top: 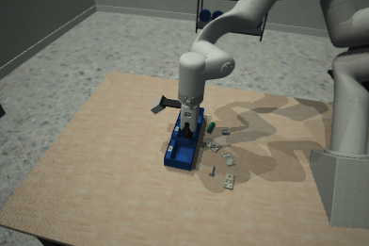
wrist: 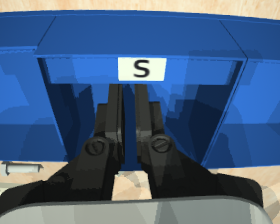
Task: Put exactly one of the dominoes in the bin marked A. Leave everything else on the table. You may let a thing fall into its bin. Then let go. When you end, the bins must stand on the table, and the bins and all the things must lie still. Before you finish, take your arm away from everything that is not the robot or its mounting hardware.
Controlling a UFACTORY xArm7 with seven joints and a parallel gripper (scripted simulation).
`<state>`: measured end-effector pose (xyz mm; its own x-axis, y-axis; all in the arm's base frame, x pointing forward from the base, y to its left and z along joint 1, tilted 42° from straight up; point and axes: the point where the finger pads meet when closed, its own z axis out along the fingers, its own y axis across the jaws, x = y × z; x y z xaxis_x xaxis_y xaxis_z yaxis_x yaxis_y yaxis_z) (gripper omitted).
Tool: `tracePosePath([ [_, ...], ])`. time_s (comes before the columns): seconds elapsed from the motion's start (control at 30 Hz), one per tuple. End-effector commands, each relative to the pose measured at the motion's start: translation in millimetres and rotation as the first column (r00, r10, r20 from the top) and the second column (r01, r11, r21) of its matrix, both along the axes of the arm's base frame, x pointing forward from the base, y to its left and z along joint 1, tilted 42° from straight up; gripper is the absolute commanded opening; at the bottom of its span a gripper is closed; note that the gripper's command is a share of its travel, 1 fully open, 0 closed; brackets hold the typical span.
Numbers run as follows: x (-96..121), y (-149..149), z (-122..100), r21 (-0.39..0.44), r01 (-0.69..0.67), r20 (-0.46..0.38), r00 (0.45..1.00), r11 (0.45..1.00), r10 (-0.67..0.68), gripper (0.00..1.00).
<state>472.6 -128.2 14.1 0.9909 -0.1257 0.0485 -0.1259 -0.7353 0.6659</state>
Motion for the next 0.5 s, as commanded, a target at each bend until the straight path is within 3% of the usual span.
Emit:
tracePosePath([
  [0.0, 1.6, 1.8, 0.7, 0.002, -0.003, 0.003, 1.000, 1.000, 0.003, 0.07],
  [0.47, 1.8, 5.3, 4.7, 0.002, -0.003, 0.003, 1.000, 1.000, 0.003, 0.07],
])
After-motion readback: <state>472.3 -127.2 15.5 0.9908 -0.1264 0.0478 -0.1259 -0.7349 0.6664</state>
